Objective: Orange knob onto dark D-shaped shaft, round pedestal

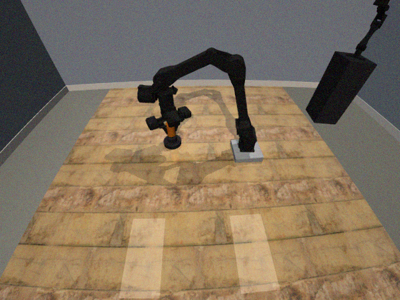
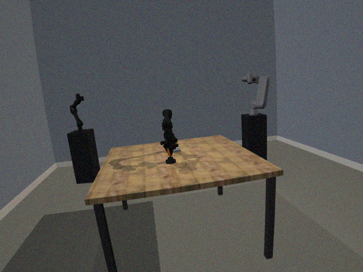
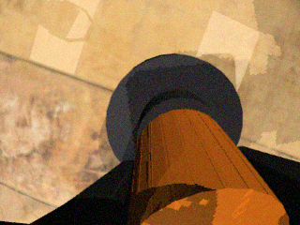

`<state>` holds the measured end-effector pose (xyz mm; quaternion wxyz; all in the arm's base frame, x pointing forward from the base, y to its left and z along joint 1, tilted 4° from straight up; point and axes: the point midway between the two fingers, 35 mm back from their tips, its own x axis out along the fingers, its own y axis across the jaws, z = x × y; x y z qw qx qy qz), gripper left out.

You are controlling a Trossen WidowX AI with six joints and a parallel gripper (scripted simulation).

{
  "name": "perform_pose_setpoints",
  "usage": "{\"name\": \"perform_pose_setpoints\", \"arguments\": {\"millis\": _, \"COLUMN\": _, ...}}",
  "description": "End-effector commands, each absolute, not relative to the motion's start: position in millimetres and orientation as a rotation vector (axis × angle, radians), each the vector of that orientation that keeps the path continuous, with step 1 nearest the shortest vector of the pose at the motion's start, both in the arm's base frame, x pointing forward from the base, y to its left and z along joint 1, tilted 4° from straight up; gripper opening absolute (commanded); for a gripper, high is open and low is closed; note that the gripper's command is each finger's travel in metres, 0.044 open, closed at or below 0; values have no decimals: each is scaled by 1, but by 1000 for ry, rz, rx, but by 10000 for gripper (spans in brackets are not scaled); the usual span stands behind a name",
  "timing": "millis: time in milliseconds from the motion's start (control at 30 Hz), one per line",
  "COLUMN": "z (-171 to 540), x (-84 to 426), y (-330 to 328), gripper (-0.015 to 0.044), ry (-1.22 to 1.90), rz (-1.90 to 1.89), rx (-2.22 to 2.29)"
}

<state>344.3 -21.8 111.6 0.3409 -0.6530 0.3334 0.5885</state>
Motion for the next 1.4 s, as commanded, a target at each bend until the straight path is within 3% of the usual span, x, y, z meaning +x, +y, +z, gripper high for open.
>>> {"name": "perform_pose_setpoints", "arguments": {"millis": 0, "z": 116, "x": 348, "y": -22, "gripper": 0, "ry": 857, "rz": 1526, "rx": -1708}}
{"name": "perform_pose_setpoints", "arguments": {"millis": 967, "z": 116, "x": 348, "y": -22, "gripper": 0, "ry": 857, "rz": 1526, "rx": -1708}}
{"name": "perform_pose_setpoints", "arguments": {"millis": 1367, "z": 114, "x": 342, "y": -21, "gripper": 0, "ry": 718, "rz": 1665, "rx": -1855}}
